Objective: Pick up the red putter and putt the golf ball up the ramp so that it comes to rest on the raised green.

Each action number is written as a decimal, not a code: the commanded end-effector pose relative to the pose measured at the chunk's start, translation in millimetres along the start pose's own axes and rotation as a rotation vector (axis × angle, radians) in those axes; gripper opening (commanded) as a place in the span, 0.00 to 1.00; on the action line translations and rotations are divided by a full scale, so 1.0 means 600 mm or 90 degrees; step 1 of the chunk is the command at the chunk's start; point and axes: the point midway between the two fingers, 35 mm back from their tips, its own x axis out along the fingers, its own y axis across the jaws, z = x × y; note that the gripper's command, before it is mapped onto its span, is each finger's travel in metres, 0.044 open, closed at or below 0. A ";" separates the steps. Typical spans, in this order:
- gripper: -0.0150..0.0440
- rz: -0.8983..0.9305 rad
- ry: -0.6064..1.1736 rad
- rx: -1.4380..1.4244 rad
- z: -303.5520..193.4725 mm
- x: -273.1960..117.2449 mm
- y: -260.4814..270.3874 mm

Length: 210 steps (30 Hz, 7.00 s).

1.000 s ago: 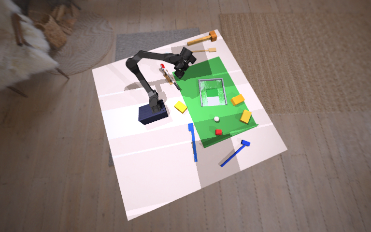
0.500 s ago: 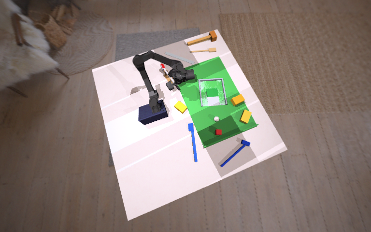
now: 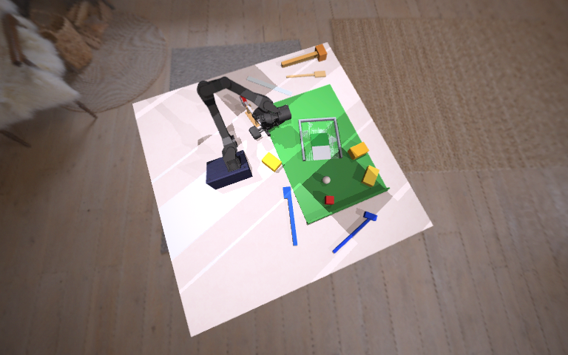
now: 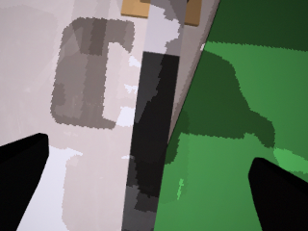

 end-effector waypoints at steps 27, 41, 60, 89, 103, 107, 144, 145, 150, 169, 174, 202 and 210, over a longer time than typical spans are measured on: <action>0.78 0.001 -0.003 0.000 -0.012 0.052 0.002; 0.29 0.001 -0.003 0.000 -0.012 0.052 0.002; 0.25 0.003 0.007 0.003 0.010 -0.065 -0.004; 0.25 -0.066 0.094 0.469 -0.189 -0.180 -0.021; 0.25 -0.122 0.121 0.818 -0.340 -0.244 0.024; 0.25 -0.135 0.125 0.917 -0.380 -0.259 0.045; 0.25 -0.181 0.121 1.324 -0.551 -0.226 0.168; 0.25 -0.181 0.121 1.324 -0.552 -0.224 0.168; 0.25 -0.181 0.121 1.324 -0.556 -0.211 0.168; 0.25 -0.177 0.127 1.319 -0.561 -0.189 0.169; 0.25 -0.180 0.123 1.322 -0.570 -0.188 0.173; 0.25 -0.177 0.116 1.324 -0.401 -0.188 0.075; 0.25 -0.174 0.113 1.331 -0.390 -0.222 0.077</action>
